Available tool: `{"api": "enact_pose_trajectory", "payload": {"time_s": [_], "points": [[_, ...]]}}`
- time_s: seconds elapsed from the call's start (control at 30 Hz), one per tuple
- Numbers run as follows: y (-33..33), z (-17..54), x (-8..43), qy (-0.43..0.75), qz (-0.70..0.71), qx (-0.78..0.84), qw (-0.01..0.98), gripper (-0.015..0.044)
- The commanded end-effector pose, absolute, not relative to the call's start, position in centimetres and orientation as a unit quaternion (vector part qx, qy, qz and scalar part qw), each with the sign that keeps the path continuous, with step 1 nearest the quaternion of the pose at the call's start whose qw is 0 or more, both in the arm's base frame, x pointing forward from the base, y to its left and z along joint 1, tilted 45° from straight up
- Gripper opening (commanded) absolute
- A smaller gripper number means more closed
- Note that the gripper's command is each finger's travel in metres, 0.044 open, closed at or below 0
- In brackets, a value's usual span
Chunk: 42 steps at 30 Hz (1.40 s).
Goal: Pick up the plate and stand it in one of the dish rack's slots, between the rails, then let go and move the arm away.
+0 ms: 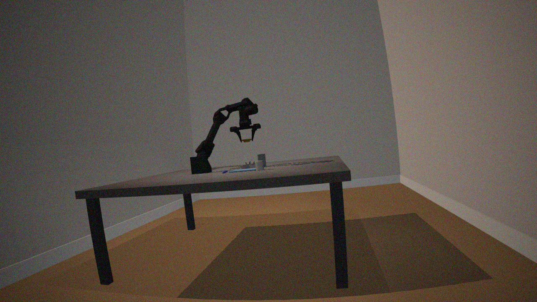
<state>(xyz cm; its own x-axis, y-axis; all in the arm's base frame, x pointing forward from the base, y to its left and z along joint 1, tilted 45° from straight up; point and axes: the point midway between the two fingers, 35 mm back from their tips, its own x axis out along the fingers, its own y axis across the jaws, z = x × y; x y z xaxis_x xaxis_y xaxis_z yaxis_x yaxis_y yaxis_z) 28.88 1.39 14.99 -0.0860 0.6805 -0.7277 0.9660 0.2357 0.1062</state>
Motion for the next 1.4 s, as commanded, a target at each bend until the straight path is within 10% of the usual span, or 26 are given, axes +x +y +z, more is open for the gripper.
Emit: {"api": "enact_pose_trajectory", "payload": {"time_s": [0.0,0.67,1.37], "points": [[2.4,15.8,27.7,0.694,-0.249,0.603,0.304,0.0],[5.7,18.0,22.9,0.62,-0.4,0.657,0.153,0.0],[6.8,11.9,21.1,0.613,-0.422,0.521,0.419,0.0]]}}
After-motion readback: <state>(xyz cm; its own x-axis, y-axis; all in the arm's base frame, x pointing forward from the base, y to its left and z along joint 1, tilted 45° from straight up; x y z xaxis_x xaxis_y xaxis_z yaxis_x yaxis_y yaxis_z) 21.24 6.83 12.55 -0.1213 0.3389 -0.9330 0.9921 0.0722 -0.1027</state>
